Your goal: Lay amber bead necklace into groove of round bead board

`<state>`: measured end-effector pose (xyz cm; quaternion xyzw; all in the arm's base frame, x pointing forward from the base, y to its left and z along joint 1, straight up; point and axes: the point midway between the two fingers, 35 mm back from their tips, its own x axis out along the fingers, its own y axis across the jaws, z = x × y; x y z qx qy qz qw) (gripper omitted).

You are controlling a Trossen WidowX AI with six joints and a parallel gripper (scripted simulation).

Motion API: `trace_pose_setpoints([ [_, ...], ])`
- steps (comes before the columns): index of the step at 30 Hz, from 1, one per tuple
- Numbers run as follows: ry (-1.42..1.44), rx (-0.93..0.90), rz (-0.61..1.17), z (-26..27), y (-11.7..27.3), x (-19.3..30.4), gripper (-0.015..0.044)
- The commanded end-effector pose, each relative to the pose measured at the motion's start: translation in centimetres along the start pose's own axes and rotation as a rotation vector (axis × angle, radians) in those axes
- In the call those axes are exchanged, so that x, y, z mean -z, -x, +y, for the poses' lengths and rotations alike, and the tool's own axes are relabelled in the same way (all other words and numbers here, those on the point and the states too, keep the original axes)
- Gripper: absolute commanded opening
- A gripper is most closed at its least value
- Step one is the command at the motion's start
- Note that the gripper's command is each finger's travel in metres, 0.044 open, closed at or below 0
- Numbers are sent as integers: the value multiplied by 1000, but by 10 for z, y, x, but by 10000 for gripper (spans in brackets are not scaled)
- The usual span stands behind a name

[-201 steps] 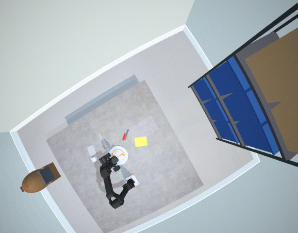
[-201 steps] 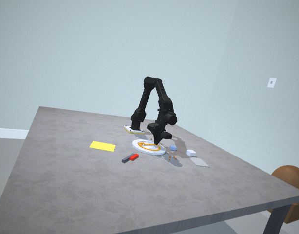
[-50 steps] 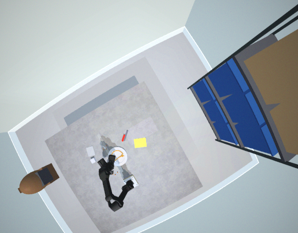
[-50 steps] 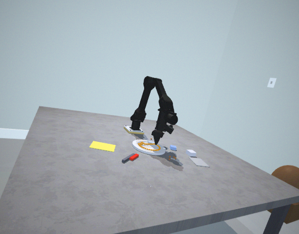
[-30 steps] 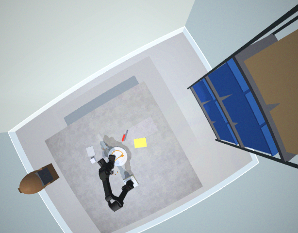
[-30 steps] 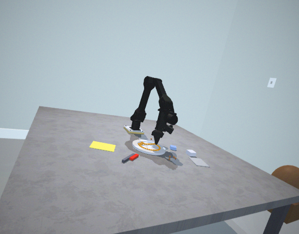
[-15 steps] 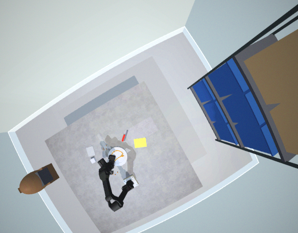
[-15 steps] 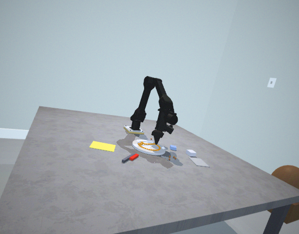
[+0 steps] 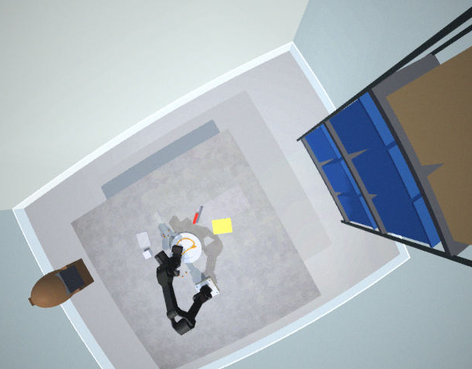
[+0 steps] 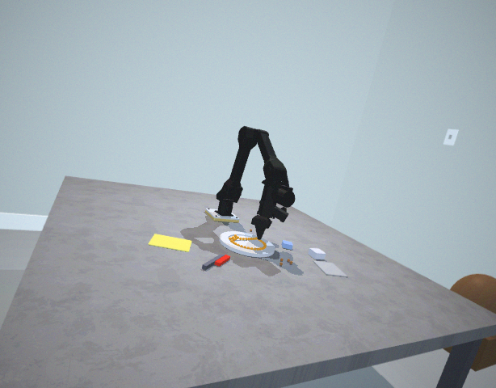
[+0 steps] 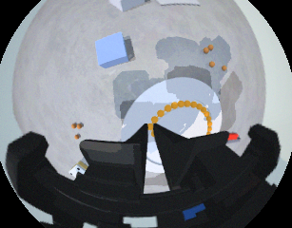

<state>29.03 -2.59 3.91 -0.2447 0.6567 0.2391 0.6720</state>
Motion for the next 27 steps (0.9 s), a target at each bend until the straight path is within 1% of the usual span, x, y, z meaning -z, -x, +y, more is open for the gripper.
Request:
trace_pose_setpoints([
  [1, 0, 3, -1, -1, 2, 0, 0],
  [4, 3, 3, 0, -1, 9, 0, 0],
  [12, 3, 3, 1, -1, 9, 0, 0],
  [23, 3, 3, 0, 1, -2, -1, 0],
  [27, 5, 3, -3, 1, 1, -2, 105],
])
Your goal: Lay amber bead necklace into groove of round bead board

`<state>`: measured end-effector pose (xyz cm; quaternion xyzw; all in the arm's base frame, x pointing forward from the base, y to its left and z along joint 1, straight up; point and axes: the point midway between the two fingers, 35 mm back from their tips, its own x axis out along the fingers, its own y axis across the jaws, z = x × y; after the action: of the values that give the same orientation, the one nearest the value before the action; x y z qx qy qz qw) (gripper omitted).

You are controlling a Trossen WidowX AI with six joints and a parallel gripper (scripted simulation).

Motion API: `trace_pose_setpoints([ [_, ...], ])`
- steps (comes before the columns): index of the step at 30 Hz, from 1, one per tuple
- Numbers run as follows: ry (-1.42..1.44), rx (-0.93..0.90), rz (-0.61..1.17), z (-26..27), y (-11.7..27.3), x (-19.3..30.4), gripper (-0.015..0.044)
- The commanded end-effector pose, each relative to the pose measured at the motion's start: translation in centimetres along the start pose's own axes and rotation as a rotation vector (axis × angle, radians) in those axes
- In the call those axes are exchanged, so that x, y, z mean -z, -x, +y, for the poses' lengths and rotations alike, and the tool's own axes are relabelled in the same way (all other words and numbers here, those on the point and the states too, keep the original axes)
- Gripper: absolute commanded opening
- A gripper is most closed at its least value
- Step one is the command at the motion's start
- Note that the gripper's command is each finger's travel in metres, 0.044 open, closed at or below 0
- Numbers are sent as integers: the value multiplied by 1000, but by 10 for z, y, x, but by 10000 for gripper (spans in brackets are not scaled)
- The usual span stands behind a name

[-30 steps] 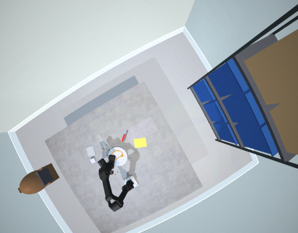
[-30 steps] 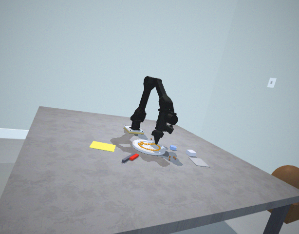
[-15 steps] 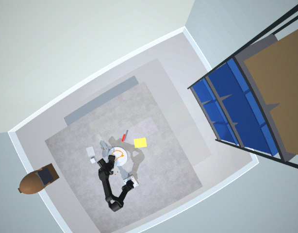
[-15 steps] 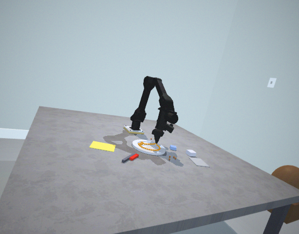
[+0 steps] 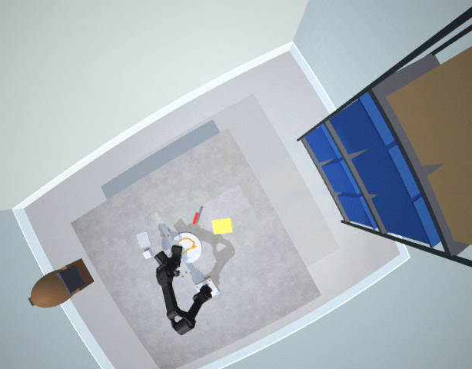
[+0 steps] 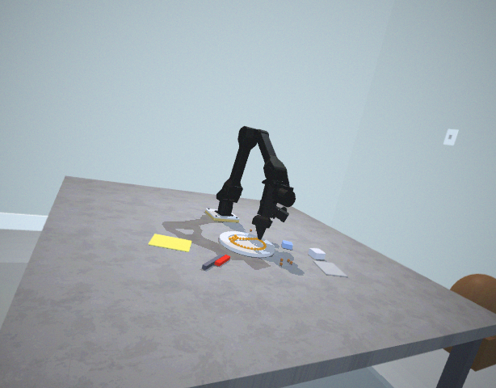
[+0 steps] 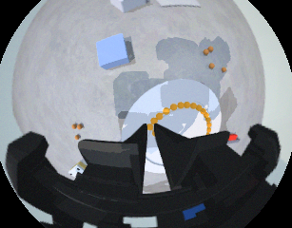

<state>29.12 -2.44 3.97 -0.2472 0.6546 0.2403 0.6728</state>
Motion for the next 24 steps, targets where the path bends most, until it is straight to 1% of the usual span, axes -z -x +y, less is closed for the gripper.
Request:
trace_pose_setpoints([
  [1, 0, 0, 0, 0, 0, 0, 131],
  [9, 0, 0, 0, 0, 1, 0, 341],
  [12, -2, 0, 3, 0, 7, 0, 420],
  [13, 0, -5, 5, 1, 1, 1, 440],
  [17, -2, 0, 4, 1, 8, 1, 440],
  [24, -2, 0, 4, 1, 8, 1, 440],
])
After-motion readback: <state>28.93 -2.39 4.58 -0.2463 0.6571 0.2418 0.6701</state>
